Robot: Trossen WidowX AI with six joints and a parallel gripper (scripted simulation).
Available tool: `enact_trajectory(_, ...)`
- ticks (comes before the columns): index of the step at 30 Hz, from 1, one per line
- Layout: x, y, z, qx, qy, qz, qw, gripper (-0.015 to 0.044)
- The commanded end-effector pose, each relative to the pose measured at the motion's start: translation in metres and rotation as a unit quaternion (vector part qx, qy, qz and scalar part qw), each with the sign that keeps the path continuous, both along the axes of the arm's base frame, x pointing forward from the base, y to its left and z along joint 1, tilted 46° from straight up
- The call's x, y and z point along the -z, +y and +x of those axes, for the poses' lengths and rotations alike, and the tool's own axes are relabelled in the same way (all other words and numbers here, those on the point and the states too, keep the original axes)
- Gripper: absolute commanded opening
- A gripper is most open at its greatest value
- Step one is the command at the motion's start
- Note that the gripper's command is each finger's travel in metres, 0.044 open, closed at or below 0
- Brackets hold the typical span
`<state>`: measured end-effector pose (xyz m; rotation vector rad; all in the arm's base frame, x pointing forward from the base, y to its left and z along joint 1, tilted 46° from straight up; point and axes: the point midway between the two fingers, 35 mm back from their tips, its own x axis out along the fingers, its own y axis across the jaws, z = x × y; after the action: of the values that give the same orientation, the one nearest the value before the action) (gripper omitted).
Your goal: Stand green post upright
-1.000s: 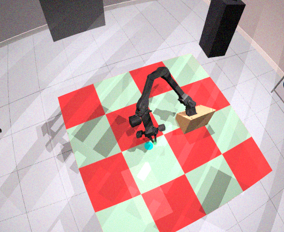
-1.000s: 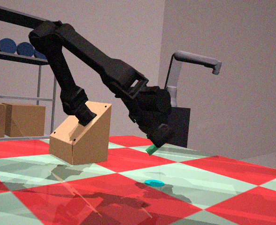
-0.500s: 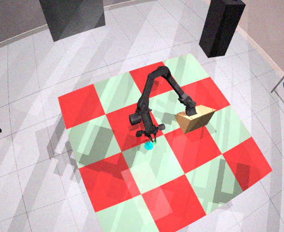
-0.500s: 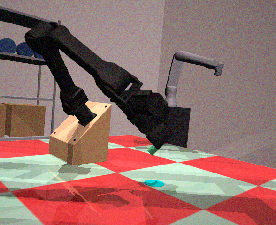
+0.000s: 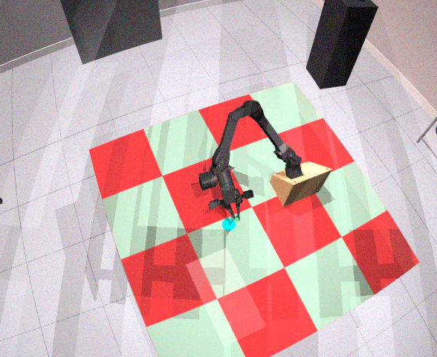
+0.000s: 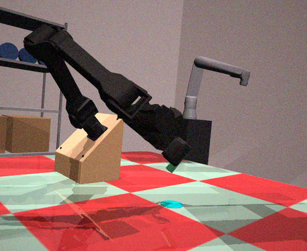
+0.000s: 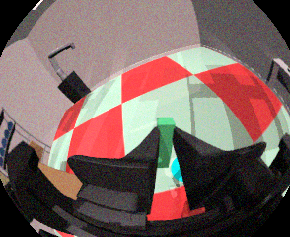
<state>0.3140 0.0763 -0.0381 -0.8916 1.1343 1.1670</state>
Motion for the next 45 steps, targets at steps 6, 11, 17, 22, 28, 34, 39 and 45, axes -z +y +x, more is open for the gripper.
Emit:
enact_trajectory(6,-0.003,0.000,-0.001,-0.008,-0.013,0.029,0.999,0.0023)
enact_trajectory(11,-0.005,-0.001,0.000,-0.012,-0.023,0.045,0.999,0.0023)
enact_trajectory(17,-0.007,-0.001,0.001,-0.017,-0.035,0.065,0.997,0.0023)
enact_trajectory(22,-0.009,-0.002,0.001,-0.022,-0.046,0.080,0.996,0.0023)
enact_trajectory(28,-0.012,-0.002,0.002,-0.027,-0.059,0.098,0.993,0.0023)
enact_trajectory(34,-0.016,-0.003,0.002,-0.032,-0.073,0.116,0.990,0.0023)
enact_trajectory(39,-0.018,-0.004,0.003,-0.037,-0.086,0.130,0.987,0.0023)
enact_trajectory(45,-0.022,-0.005,0.003,-0.043,-0.101,0.147,0.983,0.0023)
